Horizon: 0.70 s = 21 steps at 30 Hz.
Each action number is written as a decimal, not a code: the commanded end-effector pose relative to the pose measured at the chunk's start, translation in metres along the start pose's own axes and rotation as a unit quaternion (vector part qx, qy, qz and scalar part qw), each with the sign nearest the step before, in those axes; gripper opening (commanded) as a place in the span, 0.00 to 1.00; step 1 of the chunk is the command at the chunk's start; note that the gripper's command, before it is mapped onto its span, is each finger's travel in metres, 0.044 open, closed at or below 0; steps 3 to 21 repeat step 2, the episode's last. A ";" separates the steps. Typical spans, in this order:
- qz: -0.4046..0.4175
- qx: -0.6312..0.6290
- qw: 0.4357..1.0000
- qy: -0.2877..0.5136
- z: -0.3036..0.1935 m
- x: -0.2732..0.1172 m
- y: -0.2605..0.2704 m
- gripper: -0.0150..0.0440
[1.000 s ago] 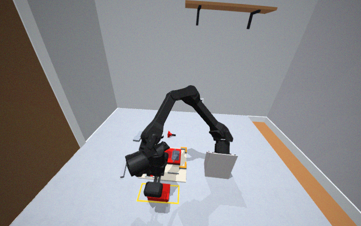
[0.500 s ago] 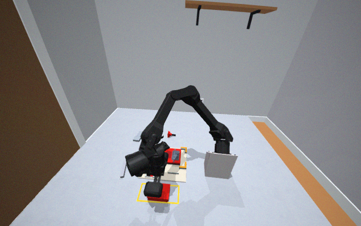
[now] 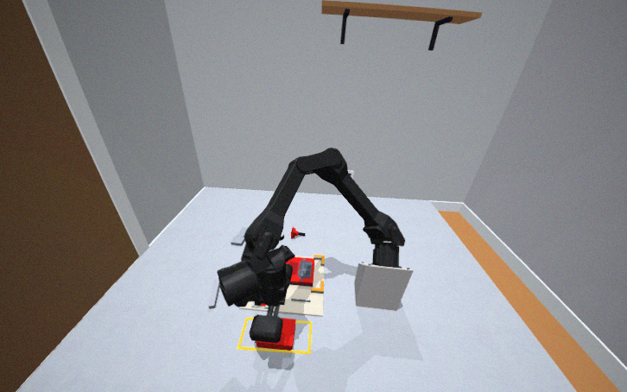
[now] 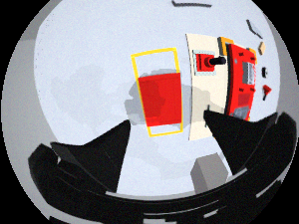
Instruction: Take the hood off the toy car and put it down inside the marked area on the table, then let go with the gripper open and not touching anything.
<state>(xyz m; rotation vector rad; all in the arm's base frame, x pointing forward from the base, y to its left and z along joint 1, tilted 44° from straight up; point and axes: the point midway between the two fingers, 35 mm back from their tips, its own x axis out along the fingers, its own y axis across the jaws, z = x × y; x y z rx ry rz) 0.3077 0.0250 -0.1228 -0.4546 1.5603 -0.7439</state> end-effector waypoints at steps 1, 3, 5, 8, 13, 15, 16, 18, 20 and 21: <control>0.002 0.003 1.000 0.002 -0.001 0.000 0.000 1.00; 0.002 0.003 1.000 0.002 -0.001 0.000 0.000 1.00; 0.002 0.003 1.000 0.002 -0.001 0.000 0.000 1.00; 0.002 0.003 1.000 0.002 -0.001 0.000 0.000 1.00; 0.002 0.003 1.000 0.002 -0.001 0.000 0.000 1.00; 0.002 0.003 1.000 0.002 -0.001 0.000 0.000 1.00; 0.002 0.003 1.000 0.002 -0.001 0.000 0.000 1.00; 0.002 0.003 1.000 0.002 -0.001 0.000 0.000 1.00; 0.002 0.003 1.000 0.002 -0.001 0.000 0.000 1.00; 0.002 0.003 1.000 0.002 -0.001 0.000 0.000 1.00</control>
